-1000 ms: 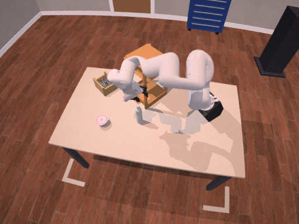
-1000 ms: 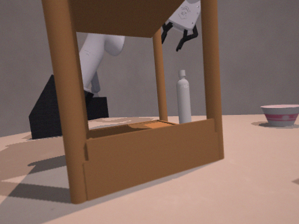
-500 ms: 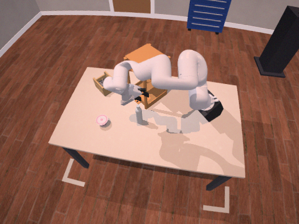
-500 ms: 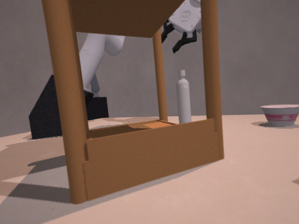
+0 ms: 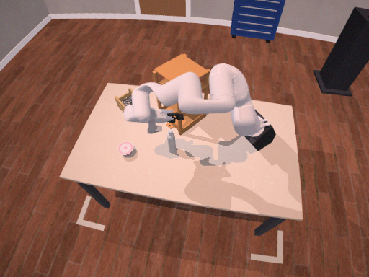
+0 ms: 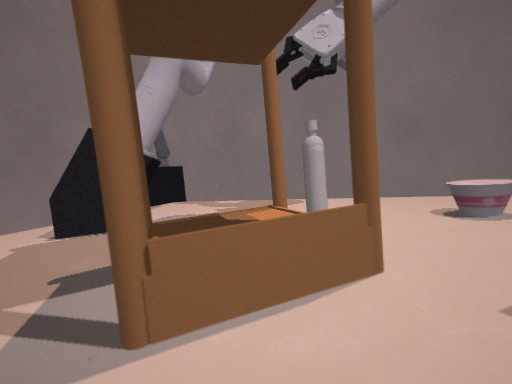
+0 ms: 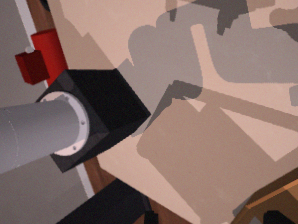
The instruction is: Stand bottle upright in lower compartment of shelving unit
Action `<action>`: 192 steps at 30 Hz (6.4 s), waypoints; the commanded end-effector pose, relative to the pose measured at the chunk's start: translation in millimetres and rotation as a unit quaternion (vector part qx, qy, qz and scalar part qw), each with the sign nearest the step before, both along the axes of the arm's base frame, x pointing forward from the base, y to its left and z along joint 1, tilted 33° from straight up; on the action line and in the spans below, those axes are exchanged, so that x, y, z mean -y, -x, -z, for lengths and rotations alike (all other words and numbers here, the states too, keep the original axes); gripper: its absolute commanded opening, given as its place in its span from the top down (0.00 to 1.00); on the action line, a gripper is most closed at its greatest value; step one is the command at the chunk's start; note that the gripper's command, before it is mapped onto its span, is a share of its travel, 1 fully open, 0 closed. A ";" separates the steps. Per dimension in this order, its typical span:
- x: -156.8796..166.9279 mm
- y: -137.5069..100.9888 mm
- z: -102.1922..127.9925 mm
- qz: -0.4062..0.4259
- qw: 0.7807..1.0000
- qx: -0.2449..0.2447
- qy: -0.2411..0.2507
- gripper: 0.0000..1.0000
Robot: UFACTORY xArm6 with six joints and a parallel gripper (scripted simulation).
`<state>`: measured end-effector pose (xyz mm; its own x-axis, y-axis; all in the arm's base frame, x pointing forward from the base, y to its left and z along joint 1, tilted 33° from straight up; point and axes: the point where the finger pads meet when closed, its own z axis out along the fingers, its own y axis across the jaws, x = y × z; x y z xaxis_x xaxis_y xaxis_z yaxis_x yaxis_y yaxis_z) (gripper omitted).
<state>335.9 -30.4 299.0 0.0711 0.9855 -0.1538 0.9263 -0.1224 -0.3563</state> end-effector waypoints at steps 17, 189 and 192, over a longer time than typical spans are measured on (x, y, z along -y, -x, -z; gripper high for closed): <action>8.7 -7.5 -7.3 0.125 0.972 -0.052 0.194 0.33; -46.5 -109.1 121.1 0.260 0.851 -0.007 0.456 0.33; -48.5 -112.3 126.8 0.260 0.851 -0.007 0.456 0.33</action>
<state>441.9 14.7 180.6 0.4510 0.2915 -0.8436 0.6601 -0.7451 0.0955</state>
